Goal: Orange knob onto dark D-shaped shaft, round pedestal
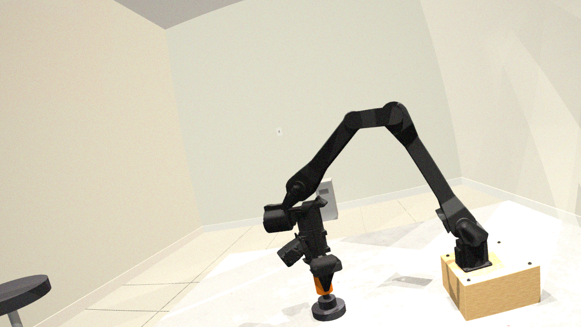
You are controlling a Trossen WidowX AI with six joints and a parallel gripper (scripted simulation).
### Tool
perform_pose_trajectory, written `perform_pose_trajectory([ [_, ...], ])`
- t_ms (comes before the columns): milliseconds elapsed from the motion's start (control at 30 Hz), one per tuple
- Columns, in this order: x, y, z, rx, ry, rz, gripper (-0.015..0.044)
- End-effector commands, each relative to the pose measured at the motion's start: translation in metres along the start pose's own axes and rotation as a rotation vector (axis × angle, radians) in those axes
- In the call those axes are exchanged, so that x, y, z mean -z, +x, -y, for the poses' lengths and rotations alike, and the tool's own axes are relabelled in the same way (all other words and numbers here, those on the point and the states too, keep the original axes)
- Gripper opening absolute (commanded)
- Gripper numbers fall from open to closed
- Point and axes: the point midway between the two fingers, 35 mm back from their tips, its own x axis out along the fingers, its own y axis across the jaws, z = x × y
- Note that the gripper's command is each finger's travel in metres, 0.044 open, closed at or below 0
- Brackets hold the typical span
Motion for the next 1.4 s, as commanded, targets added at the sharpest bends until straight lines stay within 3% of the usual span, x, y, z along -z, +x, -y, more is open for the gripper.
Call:
perform_pose_trajectory([
  [0,-0.0056,-0.0046,0.0017,0.001,0.473,0.008,0.0000],
  [1367,0.0009,0.0022,-0.0008,0.001,0.473,0.007,0.0000],
])
